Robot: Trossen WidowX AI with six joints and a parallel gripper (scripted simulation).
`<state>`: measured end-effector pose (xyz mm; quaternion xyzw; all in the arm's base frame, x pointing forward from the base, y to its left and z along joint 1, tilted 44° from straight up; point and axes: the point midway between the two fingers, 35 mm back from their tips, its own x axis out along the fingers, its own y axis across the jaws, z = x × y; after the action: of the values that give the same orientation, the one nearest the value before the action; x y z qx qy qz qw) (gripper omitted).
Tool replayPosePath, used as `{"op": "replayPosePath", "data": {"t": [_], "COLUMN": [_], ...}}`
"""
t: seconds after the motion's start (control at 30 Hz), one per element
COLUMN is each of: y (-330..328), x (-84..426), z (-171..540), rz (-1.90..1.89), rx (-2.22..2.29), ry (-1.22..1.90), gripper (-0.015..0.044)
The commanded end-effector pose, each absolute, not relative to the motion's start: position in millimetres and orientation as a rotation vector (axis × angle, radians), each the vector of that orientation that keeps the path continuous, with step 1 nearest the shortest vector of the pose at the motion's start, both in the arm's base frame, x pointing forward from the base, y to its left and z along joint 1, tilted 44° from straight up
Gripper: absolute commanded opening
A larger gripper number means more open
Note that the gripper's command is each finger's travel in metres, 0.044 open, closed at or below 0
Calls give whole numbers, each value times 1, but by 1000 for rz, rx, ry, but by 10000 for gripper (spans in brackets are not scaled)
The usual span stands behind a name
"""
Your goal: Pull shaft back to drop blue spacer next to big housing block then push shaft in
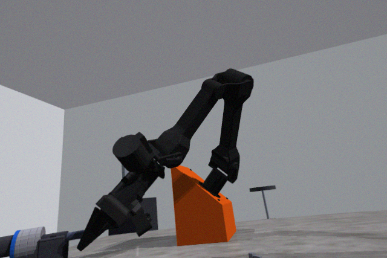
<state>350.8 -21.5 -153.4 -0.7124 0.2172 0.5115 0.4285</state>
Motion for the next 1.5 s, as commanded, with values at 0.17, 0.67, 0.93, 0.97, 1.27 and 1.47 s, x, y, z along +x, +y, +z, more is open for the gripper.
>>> {"op": "replayPosePath", "data": {"t": [0.17,0.67,0.93,0.97,1.27,1.47], "y": [-21,-20,-20,-20,-20,-19], "x": [349,348,348,347,347,347], "z": [-153,-152,-152,-152,-151,-151], "rz": [1277,1277,1277,1277,1277,1277], "rx": [-1776,-1775,-1775,-1775,-1775,-1775], "ry": [548,548,548,548,548,548], "gripper": [0,0,0,0,0,0]}}
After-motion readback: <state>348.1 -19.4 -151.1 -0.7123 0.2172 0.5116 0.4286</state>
